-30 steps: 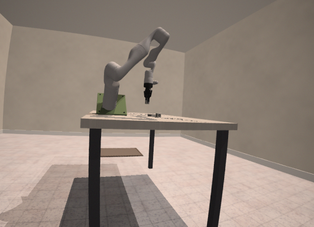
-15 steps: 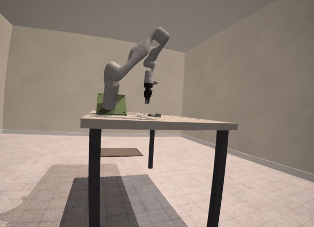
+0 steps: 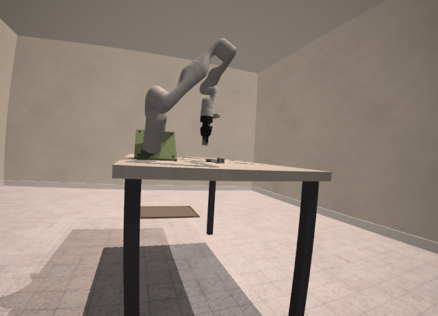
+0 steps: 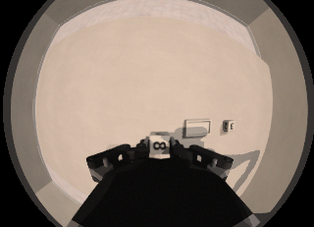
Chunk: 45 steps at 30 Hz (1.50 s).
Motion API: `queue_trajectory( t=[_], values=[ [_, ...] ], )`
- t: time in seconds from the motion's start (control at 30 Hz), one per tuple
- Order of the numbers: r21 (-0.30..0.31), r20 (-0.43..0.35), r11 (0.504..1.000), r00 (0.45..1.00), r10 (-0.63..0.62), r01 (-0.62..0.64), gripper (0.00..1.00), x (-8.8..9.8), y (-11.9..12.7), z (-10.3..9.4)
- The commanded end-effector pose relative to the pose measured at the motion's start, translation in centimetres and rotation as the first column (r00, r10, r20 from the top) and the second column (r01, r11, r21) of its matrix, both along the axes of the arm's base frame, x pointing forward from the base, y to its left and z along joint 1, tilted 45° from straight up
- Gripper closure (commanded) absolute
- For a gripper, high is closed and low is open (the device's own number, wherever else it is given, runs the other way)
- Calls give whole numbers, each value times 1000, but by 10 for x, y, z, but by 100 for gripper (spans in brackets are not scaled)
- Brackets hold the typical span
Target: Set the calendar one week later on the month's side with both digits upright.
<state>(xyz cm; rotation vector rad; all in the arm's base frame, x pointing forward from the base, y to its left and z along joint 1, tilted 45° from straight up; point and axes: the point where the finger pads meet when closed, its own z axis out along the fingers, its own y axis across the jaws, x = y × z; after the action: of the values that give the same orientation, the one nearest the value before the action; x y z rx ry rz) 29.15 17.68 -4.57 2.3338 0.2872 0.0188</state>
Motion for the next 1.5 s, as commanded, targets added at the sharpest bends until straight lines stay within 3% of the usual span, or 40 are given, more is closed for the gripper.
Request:
queue_trajectory(
  t=[0.0, 0.73, 1.47],
  values=[
    [-3, -6, 1000, 1000, 8, -8, 74, 2, -7, -7],
    [0, -4, 1000, 1000, 7, -7, 74, 10, -62, -64],
    [1, -3, 1000, 1000, 7, -7, 74, 11, -64, -66]
  ],
)
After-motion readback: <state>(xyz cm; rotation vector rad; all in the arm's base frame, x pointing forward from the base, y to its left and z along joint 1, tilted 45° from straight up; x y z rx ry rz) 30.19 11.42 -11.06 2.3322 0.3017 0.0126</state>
